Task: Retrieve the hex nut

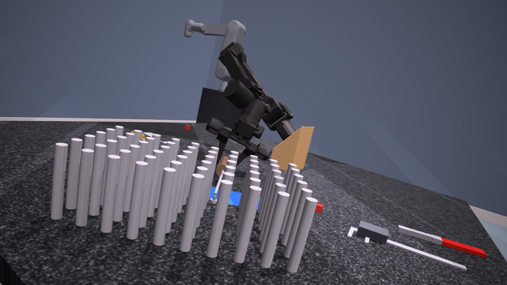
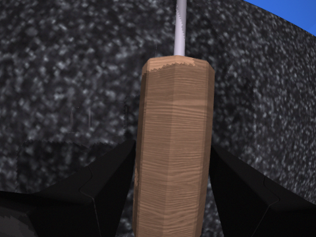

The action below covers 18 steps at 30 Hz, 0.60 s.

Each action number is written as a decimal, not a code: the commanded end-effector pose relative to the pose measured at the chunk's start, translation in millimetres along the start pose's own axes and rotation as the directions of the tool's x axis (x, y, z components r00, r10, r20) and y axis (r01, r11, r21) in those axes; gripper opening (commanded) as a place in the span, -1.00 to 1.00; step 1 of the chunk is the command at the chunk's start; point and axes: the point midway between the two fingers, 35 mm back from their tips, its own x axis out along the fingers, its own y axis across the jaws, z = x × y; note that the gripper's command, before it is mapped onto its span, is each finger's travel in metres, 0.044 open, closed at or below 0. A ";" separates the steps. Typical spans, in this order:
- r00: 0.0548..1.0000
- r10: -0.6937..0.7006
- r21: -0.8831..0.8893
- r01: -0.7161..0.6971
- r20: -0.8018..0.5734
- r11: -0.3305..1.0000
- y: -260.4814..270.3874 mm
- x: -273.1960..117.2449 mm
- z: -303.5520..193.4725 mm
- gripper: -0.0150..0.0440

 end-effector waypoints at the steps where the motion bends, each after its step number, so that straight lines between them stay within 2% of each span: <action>1: 1.000 0.003 -0.004 -0.003 0.005 1.000 0.5 -1.2 -1.8 -0.49; 18: 1.000 0.003 -0.004 -0.003 0.005 1.000 0.5 -4.5 -9.3 -0.49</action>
